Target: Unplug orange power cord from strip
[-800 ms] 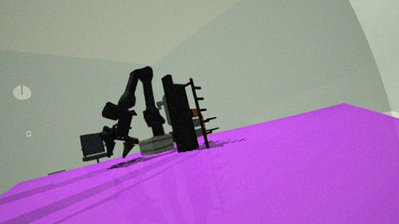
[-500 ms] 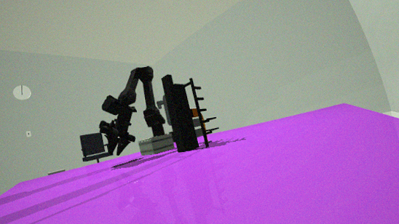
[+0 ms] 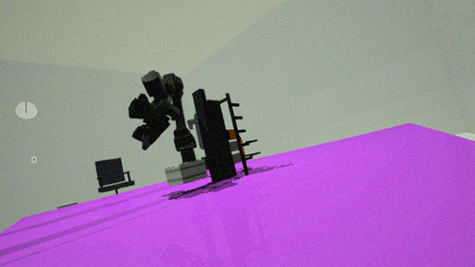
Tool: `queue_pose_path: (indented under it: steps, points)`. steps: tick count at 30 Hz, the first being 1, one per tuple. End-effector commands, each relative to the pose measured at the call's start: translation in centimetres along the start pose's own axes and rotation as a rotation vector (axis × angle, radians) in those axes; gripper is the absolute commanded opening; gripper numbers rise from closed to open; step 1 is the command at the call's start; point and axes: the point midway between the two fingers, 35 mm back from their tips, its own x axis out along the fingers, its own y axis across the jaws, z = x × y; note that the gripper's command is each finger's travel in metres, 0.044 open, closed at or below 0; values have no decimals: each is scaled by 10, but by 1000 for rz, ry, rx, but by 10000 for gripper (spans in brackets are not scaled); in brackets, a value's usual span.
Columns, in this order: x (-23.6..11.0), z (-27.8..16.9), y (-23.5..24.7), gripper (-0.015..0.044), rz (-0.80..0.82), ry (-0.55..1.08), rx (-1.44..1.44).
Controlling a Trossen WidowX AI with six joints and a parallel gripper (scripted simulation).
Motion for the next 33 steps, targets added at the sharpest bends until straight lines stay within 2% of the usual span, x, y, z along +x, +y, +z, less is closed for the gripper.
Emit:
queue_pose_path:
  steps: [1,6,10,16,26,33]
  points:
    - [-23,1,54,160,133,-17,-225]
    - [-56,-7,112,160,280,-51,-485]
    - [-97,-23,163,160,427,-103,-734]
    - [-145,-69,205,160,589,-140,-1114]
    - [-180,-151,211,160,724,-119,-1702]
    - [-185,-219,181,160,779,21,-2153]
